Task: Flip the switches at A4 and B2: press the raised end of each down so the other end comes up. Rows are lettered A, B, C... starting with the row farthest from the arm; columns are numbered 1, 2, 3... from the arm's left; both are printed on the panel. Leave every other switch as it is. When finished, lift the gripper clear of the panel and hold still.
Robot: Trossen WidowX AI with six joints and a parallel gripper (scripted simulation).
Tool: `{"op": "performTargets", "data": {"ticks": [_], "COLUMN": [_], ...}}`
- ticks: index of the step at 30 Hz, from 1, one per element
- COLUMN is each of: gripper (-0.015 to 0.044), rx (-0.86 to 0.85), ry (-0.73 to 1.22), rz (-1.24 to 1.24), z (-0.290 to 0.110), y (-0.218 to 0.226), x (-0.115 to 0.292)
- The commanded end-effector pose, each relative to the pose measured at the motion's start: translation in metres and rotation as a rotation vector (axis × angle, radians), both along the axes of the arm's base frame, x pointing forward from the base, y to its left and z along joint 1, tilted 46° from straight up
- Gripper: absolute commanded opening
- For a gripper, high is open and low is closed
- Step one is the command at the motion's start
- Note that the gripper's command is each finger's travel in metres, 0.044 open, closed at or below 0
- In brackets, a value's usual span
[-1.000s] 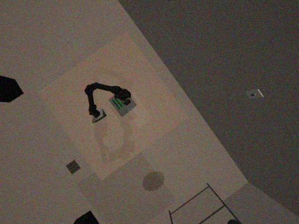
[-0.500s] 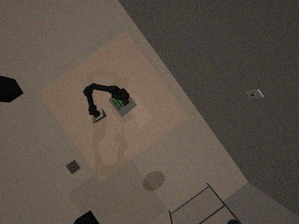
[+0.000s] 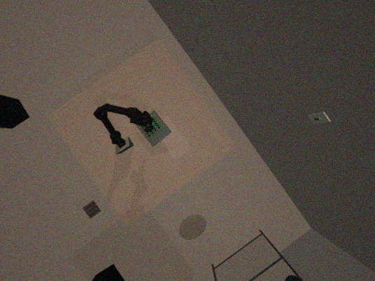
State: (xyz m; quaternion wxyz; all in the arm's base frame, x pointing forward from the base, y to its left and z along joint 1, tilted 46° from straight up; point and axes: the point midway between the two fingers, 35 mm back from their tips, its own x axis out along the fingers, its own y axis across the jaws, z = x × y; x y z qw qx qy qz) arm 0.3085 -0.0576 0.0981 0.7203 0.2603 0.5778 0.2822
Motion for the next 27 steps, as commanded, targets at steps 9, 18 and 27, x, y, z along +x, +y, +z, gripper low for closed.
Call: {"op": "performTargets", "data": {"ticks": [9, 18, 27], "gripper": [0.0000, 0.0000, 0.0000], "rx": [0.011, 0.011, 0.011], "ry": [-0.009, -0.009, -0.009], "rz": [-0.012, -0.012, -0.012], "z": [-0.026, -0.033, -0.036], "y": [0.031, 0.038, 0.041], "x": [0.002, 0.003, 0.004]}}
